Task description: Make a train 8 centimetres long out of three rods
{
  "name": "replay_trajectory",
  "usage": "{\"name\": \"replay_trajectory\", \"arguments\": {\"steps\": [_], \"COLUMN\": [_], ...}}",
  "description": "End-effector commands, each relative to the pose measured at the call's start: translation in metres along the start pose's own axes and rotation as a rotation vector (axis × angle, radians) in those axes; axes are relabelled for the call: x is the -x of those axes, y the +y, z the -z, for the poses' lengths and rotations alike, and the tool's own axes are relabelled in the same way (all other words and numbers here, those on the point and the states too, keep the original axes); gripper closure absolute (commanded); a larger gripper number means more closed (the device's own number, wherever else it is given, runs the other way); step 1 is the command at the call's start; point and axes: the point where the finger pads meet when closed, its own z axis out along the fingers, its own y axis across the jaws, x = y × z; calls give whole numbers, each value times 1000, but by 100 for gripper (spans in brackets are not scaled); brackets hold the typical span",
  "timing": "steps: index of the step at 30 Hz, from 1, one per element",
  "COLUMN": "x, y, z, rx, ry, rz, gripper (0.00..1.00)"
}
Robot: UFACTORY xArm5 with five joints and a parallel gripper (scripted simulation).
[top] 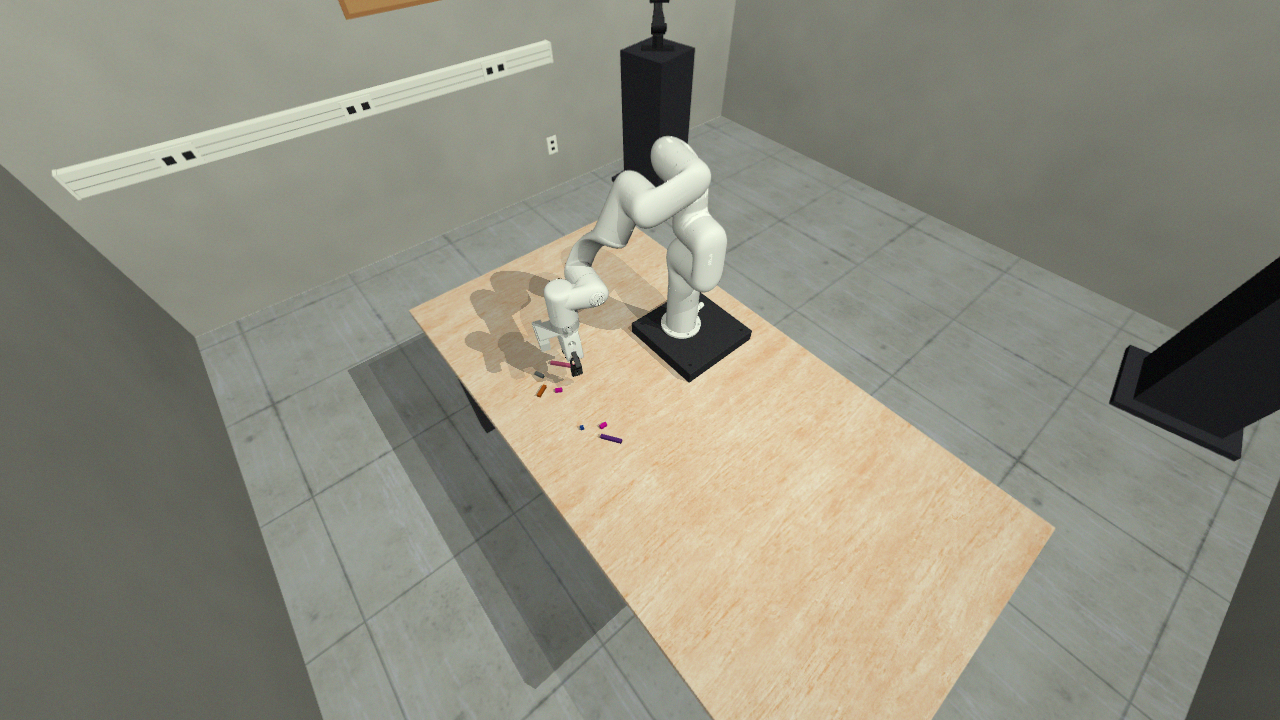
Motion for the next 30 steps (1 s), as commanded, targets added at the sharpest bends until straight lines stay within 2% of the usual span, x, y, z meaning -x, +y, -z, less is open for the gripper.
{"name": "replay_trajectory", "arguments": {"steps": [1,7,9,10,24,26,30], "x": [-3,-3,-3,-3,-2,-2,0], "y": [-13,-28,-28,-35,-68,-68,-81], "z": [1,1,1,1,1,1,1], "rx": [0,0,0,1,1,1,2], "ry": [2,2,2,2,2,2,1], "rz": [167,346,346,433,836,836,995], "gripper": [0,0,0,0,0,0,0]}}
